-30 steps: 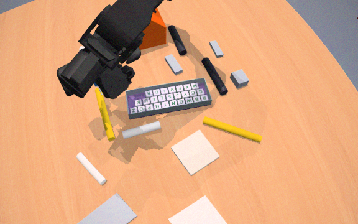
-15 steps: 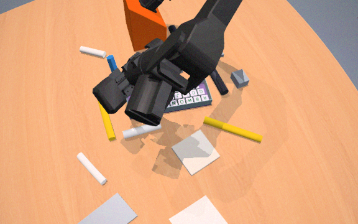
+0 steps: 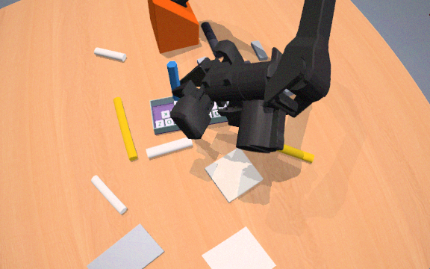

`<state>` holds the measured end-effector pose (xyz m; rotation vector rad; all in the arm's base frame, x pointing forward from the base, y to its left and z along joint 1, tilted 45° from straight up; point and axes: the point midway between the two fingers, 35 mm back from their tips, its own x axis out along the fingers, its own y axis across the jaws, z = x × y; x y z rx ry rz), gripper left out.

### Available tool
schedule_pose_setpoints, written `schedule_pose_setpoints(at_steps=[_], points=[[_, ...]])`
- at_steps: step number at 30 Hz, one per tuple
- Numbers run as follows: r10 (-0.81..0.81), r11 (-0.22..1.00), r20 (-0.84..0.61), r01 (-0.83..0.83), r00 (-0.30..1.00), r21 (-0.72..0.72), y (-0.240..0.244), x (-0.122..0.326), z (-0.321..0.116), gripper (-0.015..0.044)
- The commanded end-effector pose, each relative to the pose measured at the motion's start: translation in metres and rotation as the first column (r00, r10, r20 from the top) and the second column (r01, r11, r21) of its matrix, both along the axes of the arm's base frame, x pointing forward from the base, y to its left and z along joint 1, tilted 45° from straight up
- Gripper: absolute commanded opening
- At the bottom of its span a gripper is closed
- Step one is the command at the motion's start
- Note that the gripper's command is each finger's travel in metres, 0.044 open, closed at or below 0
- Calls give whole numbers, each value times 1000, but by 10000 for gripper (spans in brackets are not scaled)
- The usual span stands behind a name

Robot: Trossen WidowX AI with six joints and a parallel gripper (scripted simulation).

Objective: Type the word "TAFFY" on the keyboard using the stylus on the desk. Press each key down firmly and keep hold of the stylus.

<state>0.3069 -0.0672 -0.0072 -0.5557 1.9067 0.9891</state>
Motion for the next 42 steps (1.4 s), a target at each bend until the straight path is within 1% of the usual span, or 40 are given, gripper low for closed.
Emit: schedule_pose_setpoints(at_steps=[1, 4, 6, 10, 16, 33, 36, 42], points=[[90, 996, 5, -90, 996, -22, 14, 7, 16, 0], [157, 987, 3, -157, 988, -38, 25, 11, 27, 0], [173, 984, 2, -172, 985, -41, 28, 12, 29, 0], [173, 984, 2, -172, 985, -41, 31, 12, 27, 0], [173, 984, 1, -172, 985, -40, 52, 13, 5, 0], [173, 984, 1, -172, 985, -39, 53, 13, 4, 0], [173, 984, 2, -172, 985, -39, 54, 15, 4, 79], [173, 984, 3, -172, 985, -39, 55, 17, 2, 81]])
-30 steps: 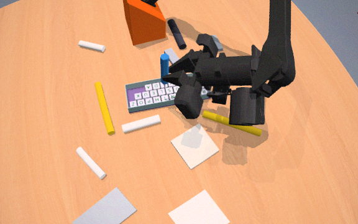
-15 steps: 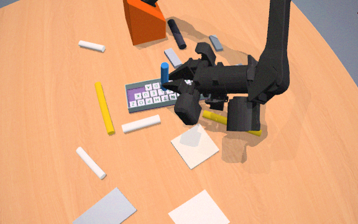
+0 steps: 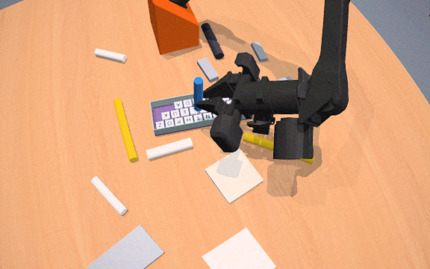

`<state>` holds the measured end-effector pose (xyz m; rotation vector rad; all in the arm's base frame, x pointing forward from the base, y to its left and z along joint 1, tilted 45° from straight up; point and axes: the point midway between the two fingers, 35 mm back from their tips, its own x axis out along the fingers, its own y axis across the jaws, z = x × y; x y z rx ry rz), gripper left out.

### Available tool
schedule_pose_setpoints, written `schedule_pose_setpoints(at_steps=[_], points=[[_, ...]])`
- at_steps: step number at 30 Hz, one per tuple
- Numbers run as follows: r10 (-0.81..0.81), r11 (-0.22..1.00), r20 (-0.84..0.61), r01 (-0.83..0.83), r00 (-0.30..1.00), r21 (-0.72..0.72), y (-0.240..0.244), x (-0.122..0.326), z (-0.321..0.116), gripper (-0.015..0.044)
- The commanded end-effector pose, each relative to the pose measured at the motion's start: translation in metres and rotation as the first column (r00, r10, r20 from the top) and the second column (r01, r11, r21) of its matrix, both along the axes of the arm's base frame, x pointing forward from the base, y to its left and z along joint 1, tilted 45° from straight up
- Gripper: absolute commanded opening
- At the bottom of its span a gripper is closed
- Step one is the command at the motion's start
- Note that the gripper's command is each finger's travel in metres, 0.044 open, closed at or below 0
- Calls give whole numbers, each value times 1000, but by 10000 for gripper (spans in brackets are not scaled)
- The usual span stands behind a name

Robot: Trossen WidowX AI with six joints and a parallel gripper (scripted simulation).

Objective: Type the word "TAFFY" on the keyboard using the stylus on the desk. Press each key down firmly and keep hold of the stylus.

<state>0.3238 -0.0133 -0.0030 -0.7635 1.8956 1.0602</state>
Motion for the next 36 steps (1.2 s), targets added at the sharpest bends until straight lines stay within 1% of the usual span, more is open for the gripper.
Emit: schedule_pose_setpoints(at_steps=[1, 36], points=[[-5, 1000, -5, 5, 1000, 1, 2, 0, -3, 81], [-5, 1000, -5, 5, 1000, 1, 8, 0, -8, 81]])
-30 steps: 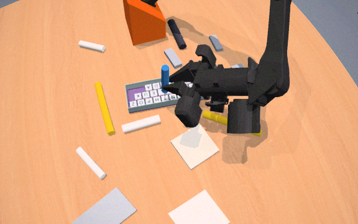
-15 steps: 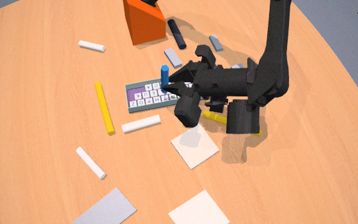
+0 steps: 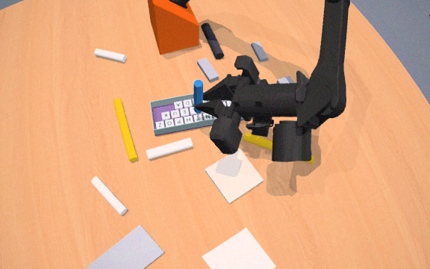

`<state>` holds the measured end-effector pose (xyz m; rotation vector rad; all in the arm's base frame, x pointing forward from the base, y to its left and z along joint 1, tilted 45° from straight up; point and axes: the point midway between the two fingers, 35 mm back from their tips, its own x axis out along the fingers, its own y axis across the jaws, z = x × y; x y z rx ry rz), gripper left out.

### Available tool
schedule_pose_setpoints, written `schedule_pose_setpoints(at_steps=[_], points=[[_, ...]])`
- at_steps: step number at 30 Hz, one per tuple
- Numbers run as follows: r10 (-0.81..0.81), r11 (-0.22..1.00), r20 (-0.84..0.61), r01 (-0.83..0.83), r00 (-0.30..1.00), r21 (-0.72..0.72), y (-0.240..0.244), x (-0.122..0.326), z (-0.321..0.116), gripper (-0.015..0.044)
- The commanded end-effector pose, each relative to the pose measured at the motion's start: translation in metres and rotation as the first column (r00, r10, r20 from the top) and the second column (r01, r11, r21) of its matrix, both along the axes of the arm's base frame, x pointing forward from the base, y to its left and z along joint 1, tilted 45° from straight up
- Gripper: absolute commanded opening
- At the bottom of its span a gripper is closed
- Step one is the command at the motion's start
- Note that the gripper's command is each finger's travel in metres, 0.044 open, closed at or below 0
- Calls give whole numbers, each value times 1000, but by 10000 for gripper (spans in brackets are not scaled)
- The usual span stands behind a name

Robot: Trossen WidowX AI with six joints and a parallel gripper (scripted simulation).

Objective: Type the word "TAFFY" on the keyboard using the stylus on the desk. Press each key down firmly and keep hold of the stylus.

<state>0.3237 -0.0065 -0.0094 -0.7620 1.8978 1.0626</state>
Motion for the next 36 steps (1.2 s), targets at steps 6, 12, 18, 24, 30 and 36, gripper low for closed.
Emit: schedule_pose_setpoints(at_steps=[6, 12, 18, 24, 30, 36], points=[[-5, 1000, -2, 5, 1000, 1, 2, 0, -3, 81], [-5, 1000, -2, 5, 1000, 1, 4, 0, -5, 81], [-5, 1000, -2, 5, 1000, 1, 6, 0, -7, 81], [-5, 1000, -2, 5, 1000, 1, 8, 0, -8, 81], [-5, 1000, -2, 5, 1000, 1, 7, 0, -7, 81], [-5, 1000, -2, 5, 1000, 1, 4, 0, -4, 81]])
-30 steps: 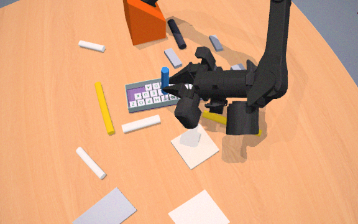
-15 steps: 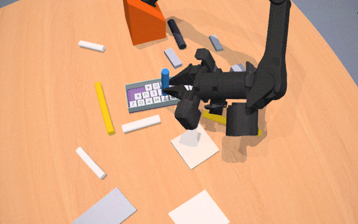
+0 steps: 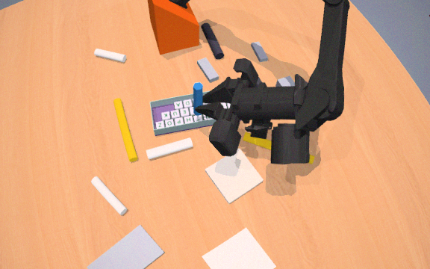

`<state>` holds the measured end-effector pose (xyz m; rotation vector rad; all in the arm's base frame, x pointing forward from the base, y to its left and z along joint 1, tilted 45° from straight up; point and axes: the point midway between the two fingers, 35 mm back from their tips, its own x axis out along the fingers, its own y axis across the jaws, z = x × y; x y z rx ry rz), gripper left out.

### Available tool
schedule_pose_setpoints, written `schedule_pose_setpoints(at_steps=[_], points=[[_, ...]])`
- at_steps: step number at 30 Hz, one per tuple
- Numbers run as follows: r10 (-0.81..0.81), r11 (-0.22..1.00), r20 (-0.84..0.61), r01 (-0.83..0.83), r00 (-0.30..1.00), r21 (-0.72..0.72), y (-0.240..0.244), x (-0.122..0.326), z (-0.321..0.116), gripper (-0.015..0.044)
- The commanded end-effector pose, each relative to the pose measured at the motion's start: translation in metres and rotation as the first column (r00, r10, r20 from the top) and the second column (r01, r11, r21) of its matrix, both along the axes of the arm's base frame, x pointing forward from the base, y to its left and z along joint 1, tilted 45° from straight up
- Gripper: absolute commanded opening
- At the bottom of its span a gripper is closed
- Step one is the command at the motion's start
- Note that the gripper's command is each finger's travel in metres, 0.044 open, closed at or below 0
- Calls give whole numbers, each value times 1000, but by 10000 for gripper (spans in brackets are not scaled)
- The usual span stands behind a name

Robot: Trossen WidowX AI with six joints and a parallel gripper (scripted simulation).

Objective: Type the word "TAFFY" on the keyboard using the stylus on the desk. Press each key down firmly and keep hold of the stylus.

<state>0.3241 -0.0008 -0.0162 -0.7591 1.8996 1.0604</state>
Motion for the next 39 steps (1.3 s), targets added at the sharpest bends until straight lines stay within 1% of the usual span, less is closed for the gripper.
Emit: schedule_pose_setpoints(at_steps=[1, 6, 11, 18, 19, 20, 36, 39], points=[[-2, 1000, -1, 2, 1000, 1, -5, -1, 5, 81], [-2, 1000, -2, 2, 1000, 0, -25, -4, 25, 81], [-15, 1000, 0, 15, 1000, 0, -26, -4, 24, 85], [-15, 1000, 0, 15, 1000, 0, -26, -4, 24, 38], [-14, 1000, 0, 14, 1000, 0, -26, -4, 24, 12], [-14, 1000, 0, 14, 1000, 0, -26, -5, 23, 0], [-2, 1000, -7, 2, 1000, 0, -46, -44, 5, 0], [-1, 1000, -7, 1, 1000, 0, -47, -46, 4, 0]])
